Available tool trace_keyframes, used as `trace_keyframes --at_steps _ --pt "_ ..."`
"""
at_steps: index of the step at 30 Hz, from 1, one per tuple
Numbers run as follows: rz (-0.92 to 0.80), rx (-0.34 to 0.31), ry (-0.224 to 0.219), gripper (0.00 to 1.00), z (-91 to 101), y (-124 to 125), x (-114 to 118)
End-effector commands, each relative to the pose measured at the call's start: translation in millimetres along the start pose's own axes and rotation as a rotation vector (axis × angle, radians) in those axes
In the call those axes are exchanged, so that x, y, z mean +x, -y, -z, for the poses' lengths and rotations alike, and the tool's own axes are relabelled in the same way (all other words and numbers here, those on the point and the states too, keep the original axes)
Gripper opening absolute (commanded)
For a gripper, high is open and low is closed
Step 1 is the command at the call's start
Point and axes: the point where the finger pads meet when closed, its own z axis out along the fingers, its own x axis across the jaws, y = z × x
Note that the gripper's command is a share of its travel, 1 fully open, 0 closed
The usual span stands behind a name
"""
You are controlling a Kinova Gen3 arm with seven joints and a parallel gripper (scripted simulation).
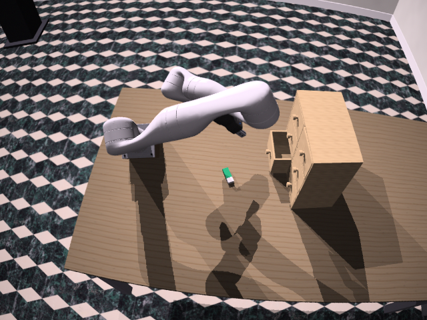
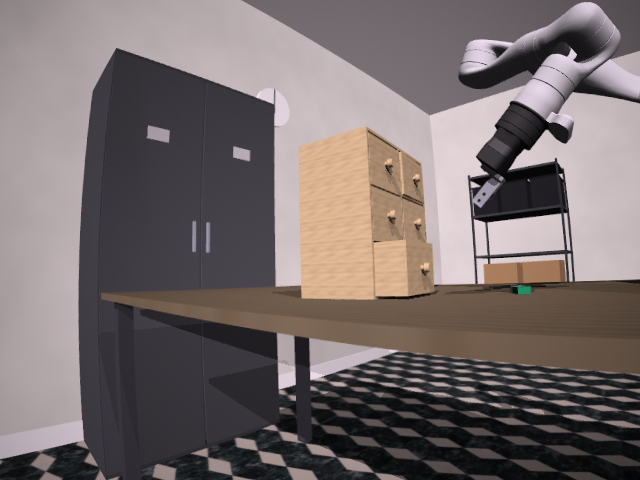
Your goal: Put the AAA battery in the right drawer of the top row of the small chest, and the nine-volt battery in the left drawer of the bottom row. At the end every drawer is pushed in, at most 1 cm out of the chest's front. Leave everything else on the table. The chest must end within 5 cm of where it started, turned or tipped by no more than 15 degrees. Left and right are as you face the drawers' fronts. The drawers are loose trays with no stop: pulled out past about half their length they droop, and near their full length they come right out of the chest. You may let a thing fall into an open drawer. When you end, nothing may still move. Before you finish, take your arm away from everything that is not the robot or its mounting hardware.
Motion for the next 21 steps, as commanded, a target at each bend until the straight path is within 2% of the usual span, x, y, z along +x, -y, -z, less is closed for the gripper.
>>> trace_keyframes --at_steps 1,4,10,13,19,21 --pt "-0.002 0.013 0.005 0.0 -8.8 6 -3" --pt "-0.002 0.013 0.005 0.0 -12.4 7 -3" --pt "-0.003 0.012 0.004 0.0 -38.1 15 -3" --pt "-0.008 -0.009 -0.011 0.0 -42.3 16 -3" --pt "-0.008 -0.011 -0.012 0.0 -71.7 25 -3" --pt "-0.008 -0.011 -0.012 0.0 -71.7 25 -3"
